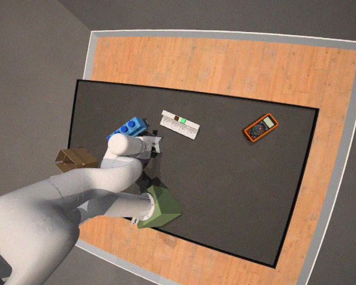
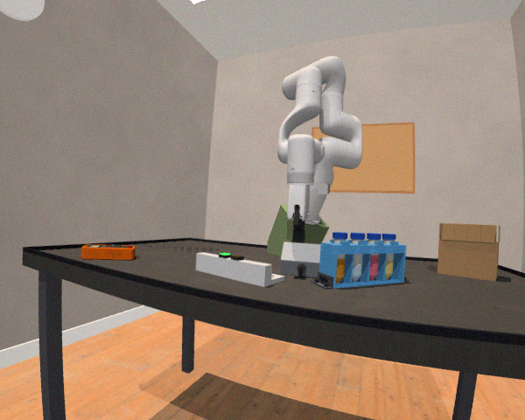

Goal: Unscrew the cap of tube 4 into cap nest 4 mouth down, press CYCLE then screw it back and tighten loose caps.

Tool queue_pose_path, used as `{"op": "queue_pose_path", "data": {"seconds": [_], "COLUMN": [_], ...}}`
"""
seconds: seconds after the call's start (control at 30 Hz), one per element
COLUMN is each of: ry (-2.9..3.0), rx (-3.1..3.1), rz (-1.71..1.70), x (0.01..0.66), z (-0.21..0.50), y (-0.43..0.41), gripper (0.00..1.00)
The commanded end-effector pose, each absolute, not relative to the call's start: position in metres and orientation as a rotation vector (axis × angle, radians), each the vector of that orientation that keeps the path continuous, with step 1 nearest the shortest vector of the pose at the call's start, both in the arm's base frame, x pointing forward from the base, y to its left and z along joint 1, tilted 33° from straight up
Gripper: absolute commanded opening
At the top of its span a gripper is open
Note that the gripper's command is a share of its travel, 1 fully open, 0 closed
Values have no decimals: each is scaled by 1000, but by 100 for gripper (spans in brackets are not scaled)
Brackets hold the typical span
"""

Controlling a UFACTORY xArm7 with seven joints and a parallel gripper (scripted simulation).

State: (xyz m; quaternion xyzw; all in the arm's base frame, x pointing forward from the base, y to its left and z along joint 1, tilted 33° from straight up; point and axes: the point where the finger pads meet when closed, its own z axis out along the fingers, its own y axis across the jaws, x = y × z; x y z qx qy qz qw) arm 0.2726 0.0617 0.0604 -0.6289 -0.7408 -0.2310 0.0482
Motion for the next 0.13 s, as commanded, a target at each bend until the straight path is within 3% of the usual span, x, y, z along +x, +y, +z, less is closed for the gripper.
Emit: {"op": "queue_pose_path", "data": {"seconds": [0.0, 0.1], "ry": [-2259, -2259], "rx": [-1919, -1919], "rz": [-707, -707], "x": [274, 275], "z": [59, 58], "y": [62, 63], "gripper": [0, 0]}}
